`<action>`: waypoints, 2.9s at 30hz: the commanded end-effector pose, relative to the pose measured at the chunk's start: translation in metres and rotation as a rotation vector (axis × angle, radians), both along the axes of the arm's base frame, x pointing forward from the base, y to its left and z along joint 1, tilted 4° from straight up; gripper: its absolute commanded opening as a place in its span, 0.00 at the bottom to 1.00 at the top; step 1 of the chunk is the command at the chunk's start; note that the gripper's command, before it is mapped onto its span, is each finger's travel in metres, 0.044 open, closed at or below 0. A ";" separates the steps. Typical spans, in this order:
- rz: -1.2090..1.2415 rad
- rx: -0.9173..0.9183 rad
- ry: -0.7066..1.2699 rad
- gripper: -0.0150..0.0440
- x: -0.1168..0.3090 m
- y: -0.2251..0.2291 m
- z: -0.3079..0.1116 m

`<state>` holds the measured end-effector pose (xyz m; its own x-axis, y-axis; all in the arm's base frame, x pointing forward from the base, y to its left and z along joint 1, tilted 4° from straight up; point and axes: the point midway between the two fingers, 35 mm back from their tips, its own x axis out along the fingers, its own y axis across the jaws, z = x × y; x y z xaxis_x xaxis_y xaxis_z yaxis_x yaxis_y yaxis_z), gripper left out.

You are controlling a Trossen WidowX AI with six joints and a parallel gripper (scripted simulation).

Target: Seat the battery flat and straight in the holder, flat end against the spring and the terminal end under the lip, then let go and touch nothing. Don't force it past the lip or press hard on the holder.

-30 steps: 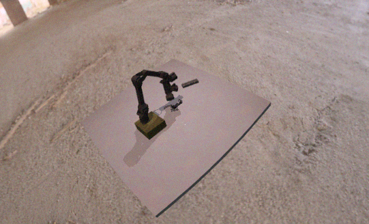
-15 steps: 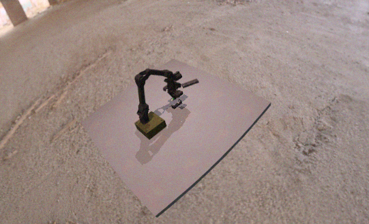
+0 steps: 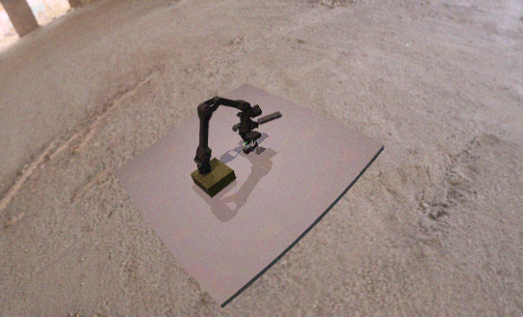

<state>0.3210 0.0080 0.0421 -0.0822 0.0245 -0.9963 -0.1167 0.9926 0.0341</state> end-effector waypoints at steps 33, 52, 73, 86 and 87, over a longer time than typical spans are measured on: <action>0.003 -0.025 0.263 0.36 0.007 0.001 -0.025; 0.006 -0.033 0.360 0.36 0.010 0.002 -0.031; 0.004 -0.028 0.362 0.36 0.022 0.003 -0.033; 0.004 -0.027 0.368 0.36 0.028 0.004 -0.032; 0.004 -0.027 0.369 0.36 0.029 0.004 -0.032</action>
